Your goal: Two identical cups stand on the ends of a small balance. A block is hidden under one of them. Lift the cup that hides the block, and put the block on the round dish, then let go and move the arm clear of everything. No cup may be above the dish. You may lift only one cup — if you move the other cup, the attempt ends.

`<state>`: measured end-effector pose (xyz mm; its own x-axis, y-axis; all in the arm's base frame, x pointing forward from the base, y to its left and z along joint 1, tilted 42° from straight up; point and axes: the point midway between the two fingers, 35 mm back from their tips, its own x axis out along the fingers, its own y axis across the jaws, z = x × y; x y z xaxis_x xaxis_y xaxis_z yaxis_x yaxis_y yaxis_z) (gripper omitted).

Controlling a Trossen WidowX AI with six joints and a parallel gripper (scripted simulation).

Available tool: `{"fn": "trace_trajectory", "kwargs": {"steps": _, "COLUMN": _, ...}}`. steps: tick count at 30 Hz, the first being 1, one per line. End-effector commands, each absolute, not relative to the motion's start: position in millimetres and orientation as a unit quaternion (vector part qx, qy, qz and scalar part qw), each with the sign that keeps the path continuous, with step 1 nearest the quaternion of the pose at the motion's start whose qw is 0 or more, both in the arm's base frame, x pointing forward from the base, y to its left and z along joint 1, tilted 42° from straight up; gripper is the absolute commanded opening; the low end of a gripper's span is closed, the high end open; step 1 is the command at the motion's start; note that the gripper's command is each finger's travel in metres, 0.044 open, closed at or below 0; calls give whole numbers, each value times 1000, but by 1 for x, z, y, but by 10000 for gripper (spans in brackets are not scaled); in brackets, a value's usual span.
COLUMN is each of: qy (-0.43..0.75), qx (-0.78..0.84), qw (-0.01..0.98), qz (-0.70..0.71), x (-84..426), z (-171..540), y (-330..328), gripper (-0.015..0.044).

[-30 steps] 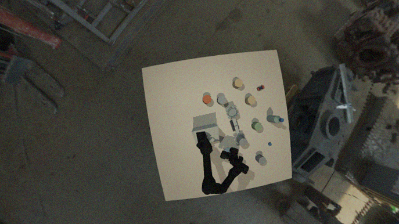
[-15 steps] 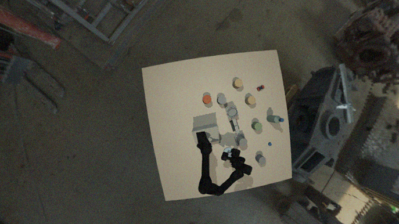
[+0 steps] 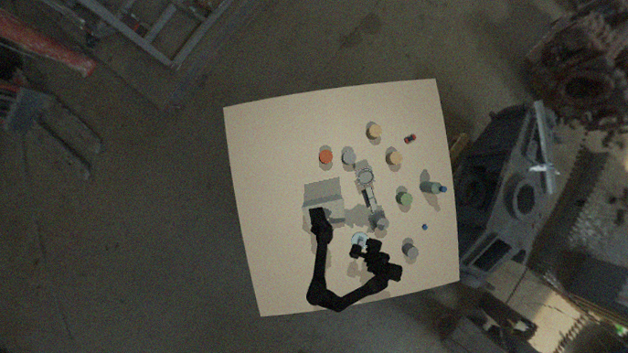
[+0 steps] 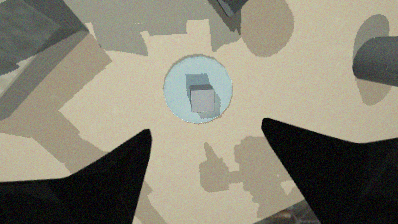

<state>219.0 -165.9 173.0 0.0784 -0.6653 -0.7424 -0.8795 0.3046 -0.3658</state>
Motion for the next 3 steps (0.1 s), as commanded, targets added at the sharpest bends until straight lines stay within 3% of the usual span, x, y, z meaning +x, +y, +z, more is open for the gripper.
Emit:
{"fn": "trace_trajectory", "kwargs": {"steps": 1, "qy": 669, "qx": -578, "qw": 454, "qz": 114, "x": 219, "z": 176, "y": -166, "gripper": 440}}
{"fn": "trace_trajectory", "kwargs": {"steps": 3, "qy": 669, "qx": -578, "qw": 454, "qz": 114, "x": 219, "z": 176, "y": -166, "gripper": 440}}
